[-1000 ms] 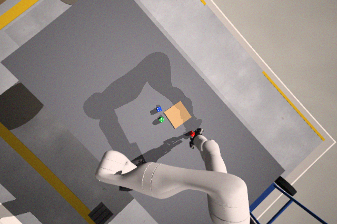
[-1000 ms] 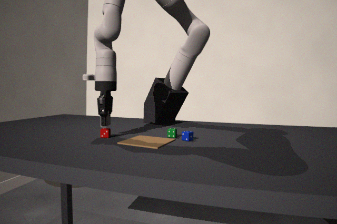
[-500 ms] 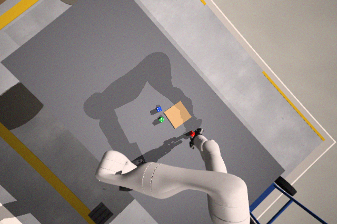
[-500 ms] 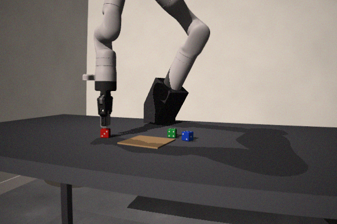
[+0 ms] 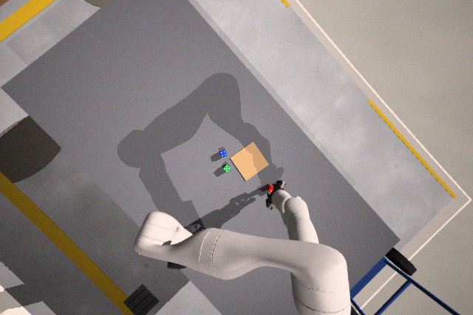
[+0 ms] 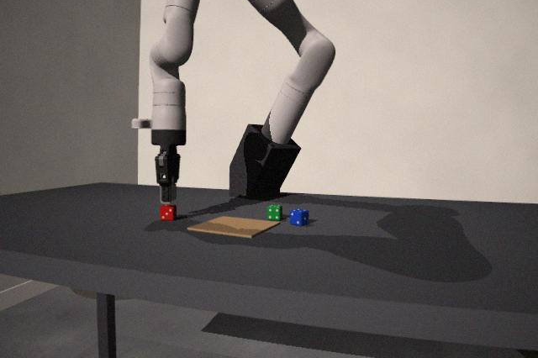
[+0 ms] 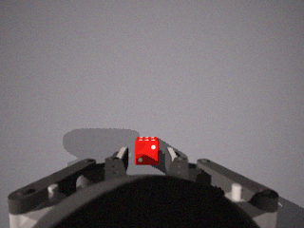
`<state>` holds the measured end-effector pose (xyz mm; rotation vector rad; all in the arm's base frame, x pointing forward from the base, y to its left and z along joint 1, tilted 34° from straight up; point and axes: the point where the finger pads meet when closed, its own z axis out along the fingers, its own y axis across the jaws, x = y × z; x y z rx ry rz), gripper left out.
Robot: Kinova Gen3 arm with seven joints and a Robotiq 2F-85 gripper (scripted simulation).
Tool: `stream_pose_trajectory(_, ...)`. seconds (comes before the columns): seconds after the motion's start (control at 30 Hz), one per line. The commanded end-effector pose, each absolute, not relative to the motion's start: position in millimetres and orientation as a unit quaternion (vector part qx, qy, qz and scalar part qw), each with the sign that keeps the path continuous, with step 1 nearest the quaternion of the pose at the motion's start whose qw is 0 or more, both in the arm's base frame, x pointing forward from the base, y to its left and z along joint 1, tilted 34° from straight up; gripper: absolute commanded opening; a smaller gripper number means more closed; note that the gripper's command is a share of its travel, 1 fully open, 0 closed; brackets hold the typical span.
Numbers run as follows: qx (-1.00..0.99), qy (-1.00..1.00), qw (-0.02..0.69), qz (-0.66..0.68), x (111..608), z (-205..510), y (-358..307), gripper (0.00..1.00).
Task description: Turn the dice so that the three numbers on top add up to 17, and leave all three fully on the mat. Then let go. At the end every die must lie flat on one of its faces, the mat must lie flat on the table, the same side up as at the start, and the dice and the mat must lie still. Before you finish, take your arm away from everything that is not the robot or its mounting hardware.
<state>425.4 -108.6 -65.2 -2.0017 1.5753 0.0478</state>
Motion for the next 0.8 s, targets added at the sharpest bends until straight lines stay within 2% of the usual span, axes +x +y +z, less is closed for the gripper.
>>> stream_pose_trajectory(0.0, -0.751, 0.592, 0.292, 0.017, 425.6, -64.8, -109.4, 0.46)
stream_pose_trajectory(0.77, -0.751, 0.592, 0.292, 0.017, 429.1, -73.9, -104.3, 0.46)
